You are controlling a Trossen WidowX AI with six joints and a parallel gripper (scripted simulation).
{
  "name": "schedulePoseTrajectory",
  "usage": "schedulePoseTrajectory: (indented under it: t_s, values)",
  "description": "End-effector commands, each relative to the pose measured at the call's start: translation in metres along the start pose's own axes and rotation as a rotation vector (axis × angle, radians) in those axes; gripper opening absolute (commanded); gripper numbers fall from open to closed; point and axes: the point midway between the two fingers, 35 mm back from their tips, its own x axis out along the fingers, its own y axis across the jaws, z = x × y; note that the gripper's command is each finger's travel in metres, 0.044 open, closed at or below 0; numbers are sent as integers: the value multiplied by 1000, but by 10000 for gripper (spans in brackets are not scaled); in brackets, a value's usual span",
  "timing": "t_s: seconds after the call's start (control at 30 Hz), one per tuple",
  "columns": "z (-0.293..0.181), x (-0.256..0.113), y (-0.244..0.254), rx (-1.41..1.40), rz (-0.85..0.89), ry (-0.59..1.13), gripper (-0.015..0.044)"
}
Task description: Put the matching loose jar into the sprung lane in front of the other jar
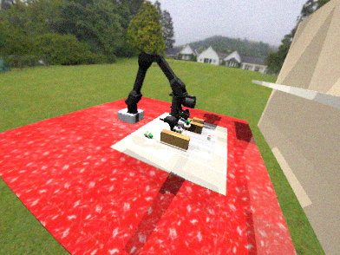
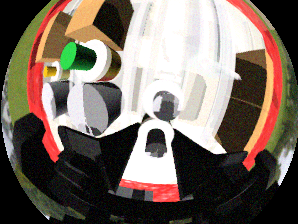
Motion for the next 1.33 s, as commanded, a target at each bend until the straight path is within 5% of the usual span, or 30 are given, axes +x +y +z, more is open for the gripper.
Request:
schedulePoseTrajectory:
  t_s: [0.0,0.37,1.3]
  values:
    - [0,0,0,-4,1,-2,0]
    - [0,0,0,-4,1,-2,279]
    - [-36,-22,0,-4,1,1,279]
